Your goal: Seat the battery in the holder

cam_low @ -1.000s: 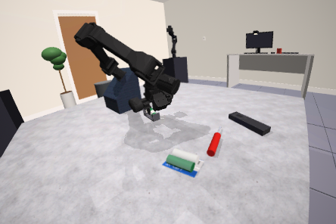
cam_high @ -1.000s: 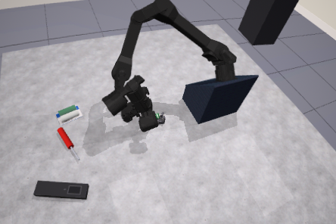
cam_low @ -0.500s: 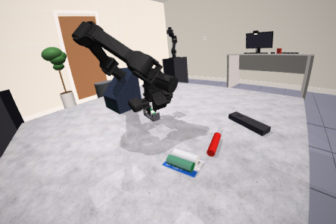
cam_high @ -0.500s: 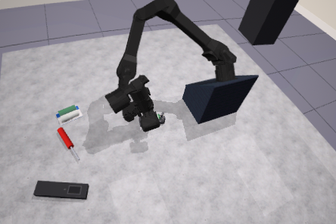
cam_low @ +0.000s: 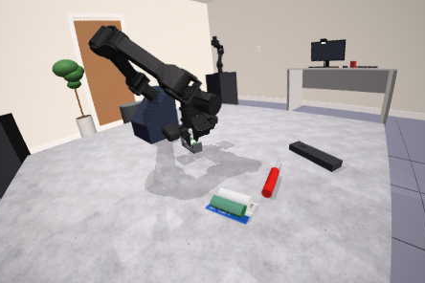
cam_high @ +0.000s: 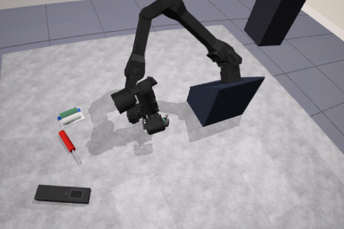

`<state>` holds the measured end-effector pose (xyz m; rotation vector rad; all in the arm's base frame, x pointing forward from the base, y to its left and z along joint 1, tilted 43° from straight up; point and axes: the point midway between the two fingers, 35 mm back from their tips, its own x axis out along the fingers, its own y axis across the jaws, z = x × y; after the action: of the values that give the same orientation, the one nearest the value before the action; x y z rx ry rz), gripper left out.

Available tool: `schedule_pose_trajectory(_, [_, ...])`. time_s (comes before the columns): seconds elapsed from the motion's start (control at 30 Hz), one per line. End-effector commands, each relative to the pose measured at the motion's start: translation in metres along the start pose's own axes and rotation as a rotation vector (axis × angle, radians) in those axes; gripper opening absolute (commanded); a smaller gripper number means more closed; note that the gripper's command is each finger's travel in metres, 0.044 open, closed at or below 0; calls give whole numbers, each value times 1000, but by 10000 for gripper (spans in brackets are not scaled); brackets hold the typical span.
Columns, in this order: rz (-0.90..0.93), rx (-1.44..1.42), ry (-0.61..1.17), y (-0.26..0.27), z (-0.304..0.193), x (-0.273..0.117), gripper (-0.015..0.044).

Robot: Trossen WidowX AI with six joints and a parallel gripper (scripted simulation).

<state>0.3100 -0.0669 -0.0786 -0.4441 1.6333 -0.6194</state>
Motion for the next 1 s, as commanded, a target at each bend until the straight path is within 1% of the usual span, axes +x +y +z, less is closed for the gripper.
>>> schedule_pose_trajectory(0.0, [11,6,-37,2,7,0,81])
schedule_pose_trajectory(0.97, [15,5,-161,-1,1,2,81])
